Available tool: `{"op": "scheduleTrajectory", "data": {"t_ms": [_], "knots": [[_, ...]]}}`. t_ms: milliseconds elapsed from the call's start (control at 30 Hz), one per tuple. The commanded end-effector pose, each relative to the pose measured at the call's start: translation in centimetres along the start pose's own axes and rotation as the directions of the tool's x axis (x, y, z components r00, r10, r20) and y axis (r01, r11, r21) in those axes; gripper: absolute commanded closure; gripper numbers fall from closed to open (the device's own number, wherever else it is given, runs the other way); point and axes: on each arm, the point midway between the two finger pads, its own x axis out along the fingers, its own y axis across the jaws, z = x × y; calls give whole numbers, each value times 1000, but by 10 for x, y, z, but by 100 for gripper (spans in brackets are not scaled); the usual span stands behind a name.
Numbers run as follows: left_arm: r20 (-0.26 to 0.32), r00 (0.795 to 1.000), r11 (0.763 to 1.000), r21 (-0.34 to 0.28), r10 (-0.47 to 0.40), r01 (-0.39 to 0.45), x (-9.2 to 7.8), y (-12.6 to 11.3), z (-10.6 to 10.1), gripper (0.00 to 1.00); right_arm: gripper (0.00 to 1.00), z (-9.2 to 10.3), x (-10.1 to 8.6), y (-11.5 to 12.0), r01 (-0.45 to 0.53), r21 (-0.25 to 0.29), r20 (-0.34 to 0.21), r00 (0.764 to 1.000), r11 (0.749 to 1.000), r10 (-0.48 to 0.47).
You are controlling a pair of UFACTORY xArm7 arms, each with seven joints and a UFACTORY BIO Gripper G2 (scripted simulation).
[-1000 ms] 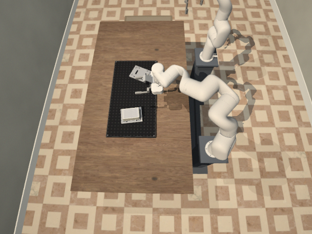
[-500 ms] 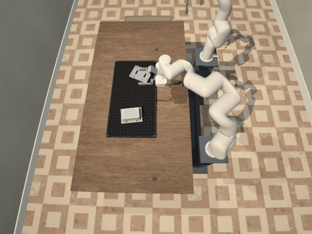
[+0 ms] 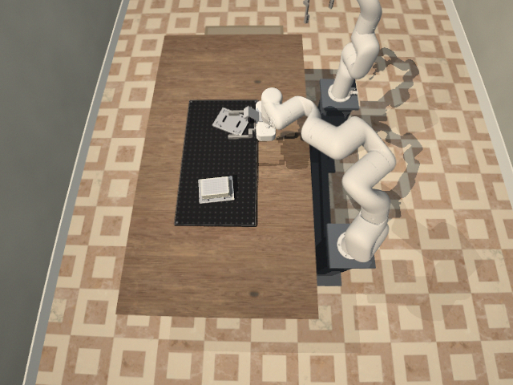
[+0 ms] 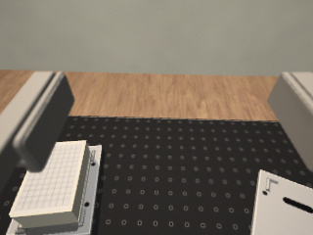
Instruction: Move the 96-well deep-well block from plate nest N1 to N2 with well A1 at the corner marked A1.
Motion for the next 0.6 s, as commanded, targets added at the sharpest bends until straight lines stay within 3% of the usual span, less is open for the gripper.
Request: {"op": "scheduleTrajectory", "data": {"t_ms": [0,567], "knots": [[2,996,996,-2,89,-89,8,12,-12,63,0,0,-1,0,0,0,2,1000,1000,0],[2,996,996,-2,89,-89,35,61,-62,63,0,0,-1,0,0,0,2,1000,1000,0]]}}
